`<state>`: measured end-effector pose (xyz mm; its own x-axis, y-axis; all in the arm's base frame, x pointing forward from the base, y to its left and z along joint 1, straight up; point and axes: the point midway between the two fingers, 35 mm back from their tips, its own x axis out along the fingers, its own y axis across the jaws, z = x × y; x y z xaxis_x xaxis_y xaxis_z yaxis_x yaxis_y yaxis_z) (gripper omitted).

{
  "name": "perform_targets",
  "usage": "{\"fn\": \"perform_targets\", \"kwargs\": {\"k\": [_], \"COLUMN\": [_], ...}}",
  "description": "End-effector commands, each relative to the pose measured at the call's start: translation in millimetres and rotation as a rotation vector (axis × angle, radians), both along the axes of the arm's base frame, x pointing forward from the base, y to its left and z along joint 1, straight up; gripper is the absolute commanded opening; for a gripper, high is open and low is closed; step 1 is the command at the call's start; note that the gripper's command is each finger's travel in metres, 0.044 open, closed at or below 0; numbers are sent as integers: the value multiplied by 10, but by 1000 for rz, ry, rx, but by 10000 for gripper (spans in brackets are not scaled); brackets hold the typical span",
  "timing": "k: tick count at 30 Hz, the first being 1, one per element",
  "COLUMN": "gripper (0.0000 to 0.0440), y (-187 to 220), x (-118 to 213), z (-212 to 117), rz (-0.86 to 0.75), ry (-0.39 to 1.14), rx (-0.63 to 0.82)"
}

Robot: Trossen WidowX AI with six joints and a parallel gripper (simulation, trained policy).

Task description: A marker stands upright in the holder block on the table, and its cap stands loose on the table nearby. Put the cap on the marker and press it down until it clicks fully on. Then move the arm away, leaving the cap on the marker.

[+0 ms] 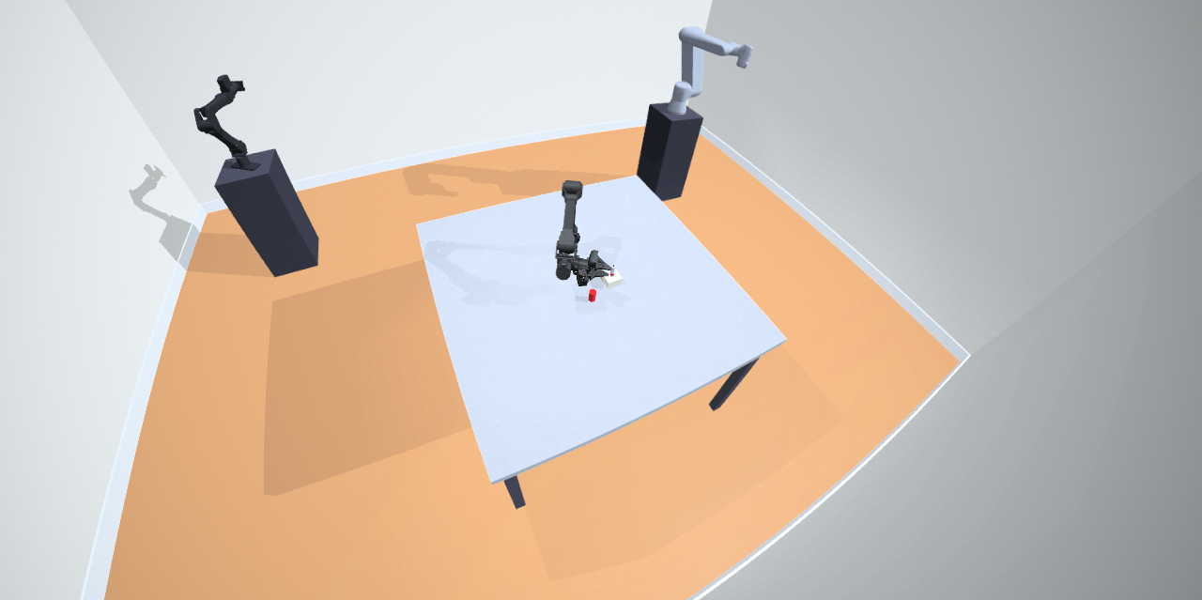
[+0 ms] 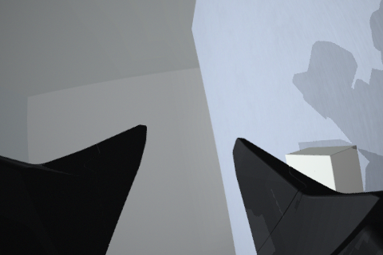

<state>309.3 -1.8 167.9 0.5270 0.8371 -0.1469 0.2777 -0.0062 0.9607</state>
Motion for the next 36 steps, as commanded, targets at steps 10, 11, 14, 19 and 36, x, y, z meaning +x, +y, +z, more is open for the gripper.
{"fn": "perform_targets", "kwargs": {"k": [10,11,14,19,36], "gripper": [260,261,264,270,286], "y": [-5,-5,-8,-16,-65], "x": [103,108,121,139,151], "z": [156,165,192,230,299], "rz": [1,1,0,-3,-13], "ry": [58,64,80,110,219], "rx": [-67,-72,-90,-122,-256]}}
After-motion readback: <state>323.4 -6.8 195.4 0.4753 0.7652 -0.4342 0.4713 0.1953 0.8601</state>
